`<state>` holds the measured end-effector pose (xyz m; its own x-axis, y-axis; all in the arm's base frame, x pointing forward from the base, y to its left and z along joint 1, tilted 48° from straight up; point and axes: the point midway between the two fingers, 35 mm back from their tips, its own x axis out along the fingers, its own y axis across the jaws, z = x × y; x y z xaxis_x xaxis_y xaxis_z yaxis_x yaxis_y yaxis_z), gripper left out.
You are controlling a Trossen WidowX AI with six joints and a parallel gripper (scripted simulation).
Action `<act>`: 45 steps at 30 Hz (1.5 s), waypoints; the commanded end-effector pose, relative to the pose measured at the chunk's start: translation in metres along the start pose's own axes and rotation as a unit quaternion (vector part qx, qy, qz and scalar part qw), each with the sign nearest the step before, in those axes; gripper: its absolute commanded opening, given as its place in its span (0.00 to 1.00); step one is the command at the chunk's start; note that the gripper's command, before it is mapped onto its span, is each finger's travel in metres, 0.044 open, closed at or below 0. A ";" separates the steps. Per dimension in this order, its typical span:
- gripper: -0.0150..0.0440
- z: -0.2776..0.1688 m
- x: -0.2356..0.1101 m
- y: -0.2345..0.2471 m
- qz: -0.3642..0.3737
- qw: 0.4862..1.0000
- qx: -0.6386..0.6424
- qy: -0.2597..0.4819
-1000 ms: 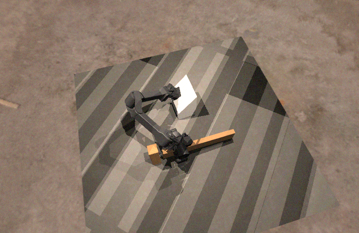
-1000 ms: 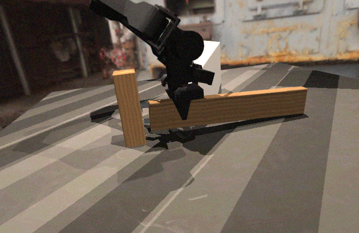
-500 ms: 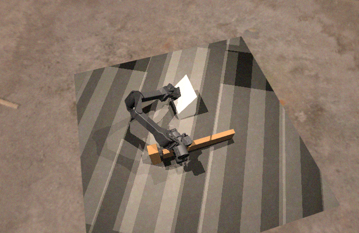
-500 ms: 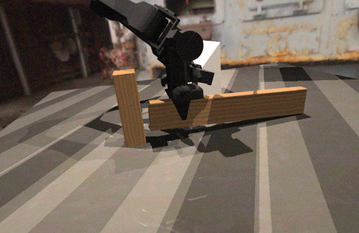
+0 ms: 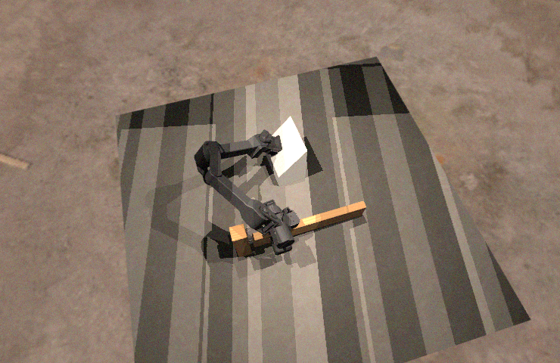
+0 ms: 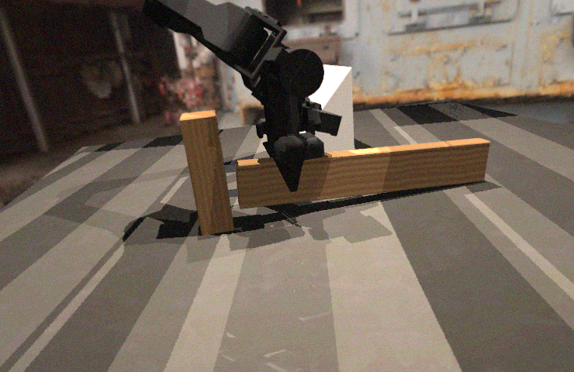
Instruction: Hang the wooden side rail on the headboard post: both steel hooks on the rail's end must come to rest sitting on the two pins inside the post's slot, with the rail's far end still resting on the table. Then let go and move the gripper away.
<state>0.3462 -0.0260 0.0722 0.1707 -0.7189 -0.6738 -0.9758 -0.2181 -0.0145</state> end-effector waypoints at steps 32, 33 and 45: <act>0.25 -0.005 -0.004 -0.001 -0.006 1.000 -0.002 0.002; 0.25 -0.005 -0.004 -0.001 -0.006 1.000 -0.002 0.002; 0.25 -0.007 -0.004 -0.001 -0.006 1.000 -0.002 0.002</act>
<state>0.3461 -0.0300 0.0758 0.1706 -0.7188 -0.6740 -0.9759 -0.2177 -0.0149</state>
